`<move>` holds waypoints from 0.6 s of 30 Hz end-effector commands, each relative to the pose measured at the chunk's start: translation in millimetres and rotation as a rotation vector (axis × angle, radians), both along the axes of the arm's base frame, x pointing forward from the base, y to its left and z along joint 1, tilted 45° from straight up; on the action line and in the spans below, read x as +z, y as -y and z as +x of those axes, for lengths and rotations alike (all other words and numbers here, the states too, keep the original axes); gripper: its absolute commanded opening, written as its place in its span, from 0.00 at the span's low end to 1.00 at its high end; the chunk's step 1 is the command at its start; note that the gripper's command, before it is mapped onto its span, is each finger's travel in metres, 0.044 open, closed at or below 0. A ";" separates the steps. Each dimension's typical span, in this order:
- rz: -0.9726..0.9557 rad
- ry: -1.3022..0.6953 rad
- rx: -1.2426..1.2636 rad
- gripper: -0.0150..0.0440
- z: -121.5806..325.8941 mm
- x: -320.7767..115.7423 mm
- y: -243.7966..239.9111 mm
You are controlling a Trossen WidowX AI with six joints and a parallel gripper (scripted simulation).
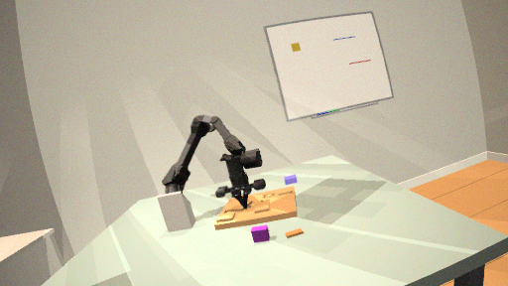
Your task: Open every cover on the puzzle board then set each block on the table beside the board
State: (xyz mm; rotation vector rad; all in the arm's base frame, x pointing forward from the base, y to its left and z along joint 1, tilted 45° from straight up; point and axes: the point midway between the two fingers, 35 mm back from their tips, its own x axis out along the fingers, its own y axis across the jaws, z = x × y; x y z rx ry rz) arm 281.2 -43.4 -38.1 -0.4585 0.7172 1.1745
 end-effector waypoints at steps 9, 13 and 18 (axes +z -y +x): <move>0.003 -0.003 0.004 0.25 -14.0 -0.1 -5.5; 0.003 -0.003 0.004 0.25 -17.6 0.8 -7.5; 0.003 -0.004 0.003 0.25 -23.3 2.0 -10.6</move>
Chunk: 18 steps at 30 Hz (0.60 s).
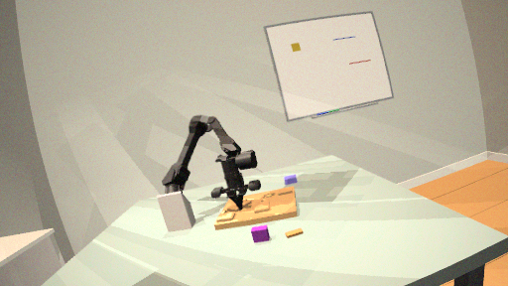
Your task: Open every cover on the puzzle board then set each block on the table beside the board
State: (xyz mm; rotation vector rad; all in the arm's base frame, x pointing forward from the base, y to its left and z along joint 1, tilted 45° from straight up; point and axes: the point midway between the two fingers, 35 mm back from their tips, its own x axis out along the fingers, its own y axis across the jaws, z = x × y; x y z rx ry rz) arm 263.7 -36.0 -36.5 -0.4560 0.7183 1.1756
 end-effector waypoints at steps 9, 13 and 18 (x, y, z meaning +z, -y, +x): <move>0.002 -0.002 0.004 0.25 -14.3 2.2 -7.9; 0.002 -0.002 0.004 0.25 -16.2 3.3 -9.6; 0.003 -0.002 0.004 0.25 -20.7 5.7 -13.4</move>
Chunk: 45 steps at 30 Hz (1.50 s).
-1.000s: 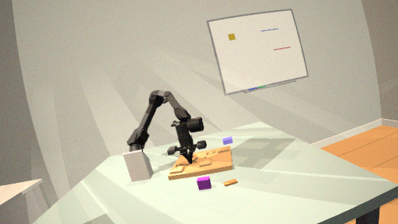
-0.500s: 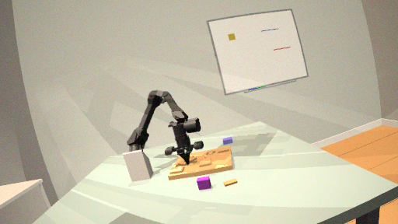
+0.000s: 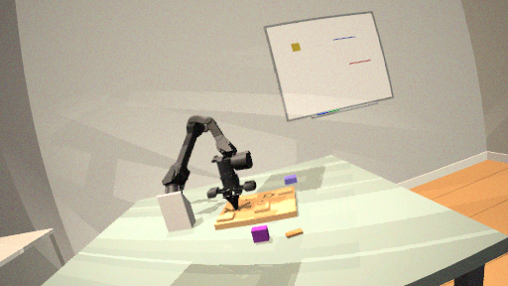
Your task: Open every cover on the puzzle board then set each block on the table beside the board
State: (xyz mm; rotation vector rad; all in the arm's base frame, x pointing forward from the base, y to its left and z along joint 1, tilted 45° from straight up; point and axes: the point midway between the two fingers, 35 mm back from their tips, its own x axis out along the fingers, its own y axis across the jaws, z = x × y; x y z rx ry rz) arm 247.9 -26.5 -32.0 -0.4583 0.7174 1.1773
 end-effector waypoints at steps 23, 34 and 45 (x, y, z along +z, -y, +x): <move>0.005 -0.005 0.001 0.25 -20.3 12.3 -20.7; 0.005 -0.005 0.001 0.25 -25.2 17.6 -28.0; 0.006 -0.006 0.001 0.25 -28.9 26.3 -38.4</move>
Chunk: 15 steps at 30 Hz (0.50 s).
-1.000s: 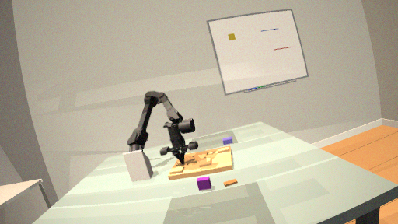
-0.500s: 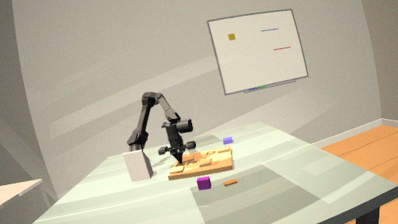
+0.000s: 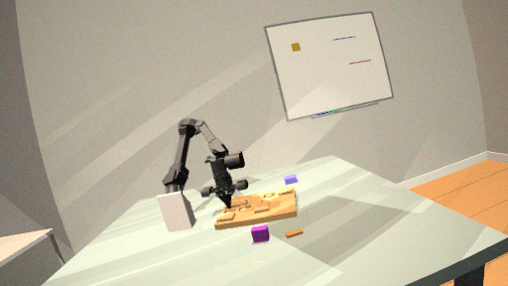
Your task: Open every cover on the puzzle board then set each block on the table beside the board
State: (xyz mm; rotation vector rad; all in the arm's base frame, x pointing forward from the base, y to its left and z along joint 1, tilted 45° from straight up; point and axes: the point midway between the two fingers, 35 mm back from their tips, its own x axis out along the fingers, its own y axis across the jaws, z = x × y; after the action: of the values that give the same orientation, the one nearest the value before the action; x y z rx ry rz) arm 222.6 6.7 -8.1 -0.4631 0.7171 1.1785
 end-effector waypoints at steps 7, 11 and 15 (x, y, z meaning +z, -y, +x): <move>0.009 -0.008 -0.002 0.25 -5.4 6.2 -8.7; 0.008 -0.008 -0.002 0.25 -5.9 9.1 -5.1; 0.006 -0.008 -0.002 0.25 -6.5 12.3 -1.4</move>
State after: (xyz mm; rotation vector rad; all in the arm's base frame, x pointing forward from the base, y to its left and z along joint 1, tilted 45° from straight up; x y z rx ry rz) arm 214.4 12.6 0.8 -0.4405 0.7256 1.1863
